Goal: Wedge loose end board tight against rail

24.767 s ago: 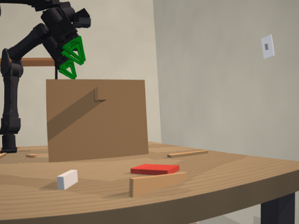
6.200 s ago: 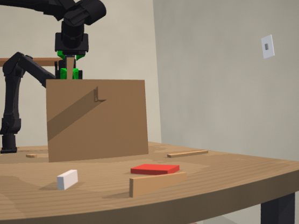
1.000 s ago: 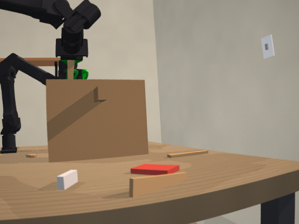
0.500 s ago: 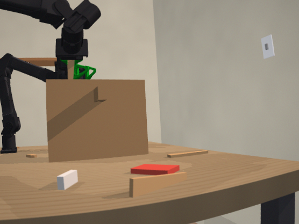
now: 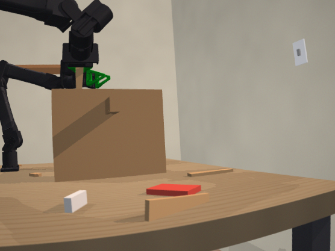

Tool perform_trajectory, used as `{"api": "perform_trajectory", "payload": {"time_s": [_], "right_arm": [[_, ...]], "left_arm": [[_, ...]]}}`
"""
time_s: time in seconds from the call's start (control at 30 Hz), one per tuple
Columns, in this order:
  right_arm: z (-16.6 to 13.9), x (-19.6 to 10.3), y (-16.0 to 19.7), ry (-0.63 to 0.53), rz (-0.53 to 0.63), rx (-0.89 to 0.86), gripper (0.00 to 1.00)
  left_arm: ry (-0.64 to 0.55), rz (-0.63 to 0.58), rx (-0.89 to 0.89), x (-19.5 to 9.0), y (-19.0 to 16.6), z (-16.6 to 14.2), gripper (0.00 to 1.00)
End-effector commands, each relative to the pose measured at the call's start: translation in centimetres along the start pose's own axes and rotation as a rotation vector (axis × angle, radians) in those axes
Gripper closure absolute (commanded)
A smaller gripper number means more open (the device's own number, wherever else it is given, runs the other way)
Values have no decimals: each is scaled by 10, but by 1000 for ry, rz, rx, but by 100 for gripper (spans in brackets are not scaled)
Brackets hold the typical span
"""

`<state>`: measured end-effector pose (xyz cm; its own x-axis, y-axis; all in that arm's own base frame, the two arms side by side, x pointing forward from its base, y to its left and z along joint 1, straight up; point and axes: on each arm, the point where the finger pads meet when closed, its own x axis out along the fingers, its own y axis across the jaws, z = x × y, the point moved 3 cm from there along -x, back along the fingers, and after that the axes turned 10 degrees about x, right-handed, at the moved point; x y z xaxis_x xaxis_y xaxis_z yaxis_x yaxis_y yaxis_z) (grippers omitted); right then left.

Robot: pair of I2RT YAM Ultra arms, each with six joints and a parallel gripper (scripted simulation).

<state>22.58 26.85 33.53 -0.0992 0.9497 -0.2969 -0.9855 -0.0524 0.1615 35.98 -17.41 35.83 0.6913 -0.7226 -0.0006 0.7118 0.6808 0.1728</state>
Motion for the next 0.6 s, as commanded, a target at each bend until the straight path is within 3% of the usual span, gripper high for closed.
{"api": "perform_trajectory", "payload": {"time_s": [0.0, 0.57], "right_arm": [[13, -6, 3, -21, -2, -21, 98], [13, -6, 3, -21, -2, -21, 98]], "left_arm": [[-8, 126, 26, -15, 23, 23, 58], [48, 467, 24, -68, 80, 35, 58]]}}
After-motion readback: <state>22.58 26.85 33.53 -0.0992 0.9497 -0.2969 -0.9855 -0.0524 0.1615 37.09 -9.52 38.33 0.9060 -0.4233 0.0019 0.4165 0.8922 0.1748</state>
